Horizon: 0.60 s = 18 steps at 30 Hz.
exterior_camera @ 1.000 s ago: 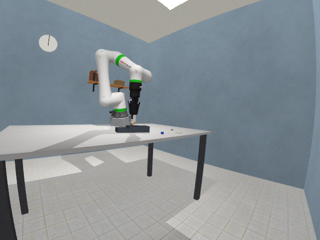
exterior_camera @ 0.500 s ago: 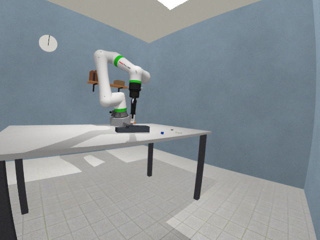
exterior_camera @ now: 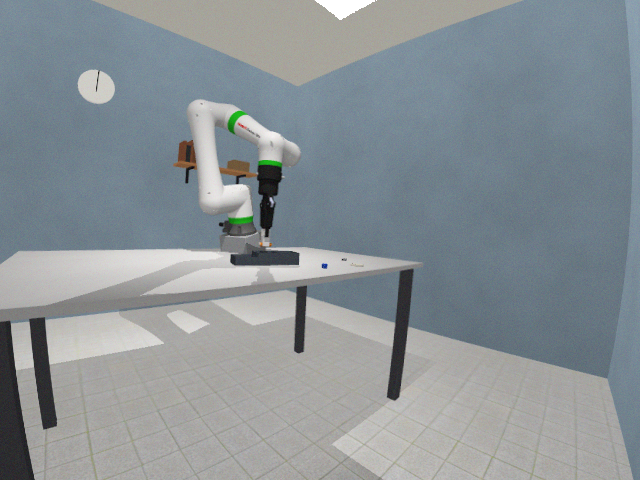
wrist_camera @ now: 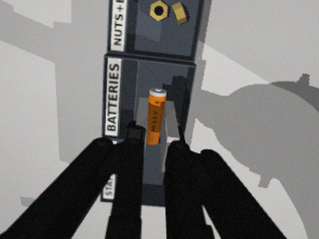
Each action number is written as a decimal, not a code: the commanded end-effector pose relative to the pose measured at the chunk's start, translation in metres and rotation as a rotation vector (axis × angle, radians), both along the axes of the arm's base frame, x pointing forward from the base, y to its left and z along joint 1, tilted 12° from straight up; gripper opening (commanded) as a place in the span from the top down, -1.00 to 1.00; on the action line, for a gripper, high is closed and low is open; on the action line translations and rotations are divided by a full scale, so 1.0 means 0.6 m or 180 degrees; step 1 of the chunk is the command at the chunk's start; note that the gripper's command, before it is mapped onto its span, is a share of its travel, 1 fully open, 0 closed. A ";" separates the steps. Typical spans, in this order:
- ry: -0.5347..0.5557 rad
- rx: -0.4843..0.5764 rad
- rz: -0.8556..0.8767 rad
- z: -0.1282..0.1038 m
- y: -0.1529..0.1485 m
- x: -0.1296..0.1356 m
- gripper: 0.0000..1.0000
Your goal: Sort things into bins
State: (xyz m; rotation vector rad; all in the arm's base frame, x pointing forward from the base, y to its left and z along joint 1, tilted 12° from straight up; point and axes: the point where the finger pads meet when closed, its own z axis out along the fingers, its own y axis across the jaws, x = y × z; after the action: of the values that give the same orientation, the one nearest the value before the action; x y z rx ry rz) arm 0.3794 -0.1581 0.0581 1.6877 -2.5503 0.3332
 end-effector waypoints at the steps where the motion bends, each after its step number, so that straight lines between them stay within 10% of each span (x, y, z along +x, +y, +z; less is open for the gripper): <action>1: 0.0034 0.0045 0.0087 0.000 0.001 0.001 0.70; 18: 0.0034 0.0045 0.0087 -0.013 -0.003 0.002 0.70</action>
State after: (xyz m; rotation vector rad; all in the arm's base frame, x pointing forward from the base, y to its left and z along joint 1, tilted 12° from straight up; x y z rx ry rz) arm 0.3799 -0.1591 0.0541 1.7255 -2.5302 0.3070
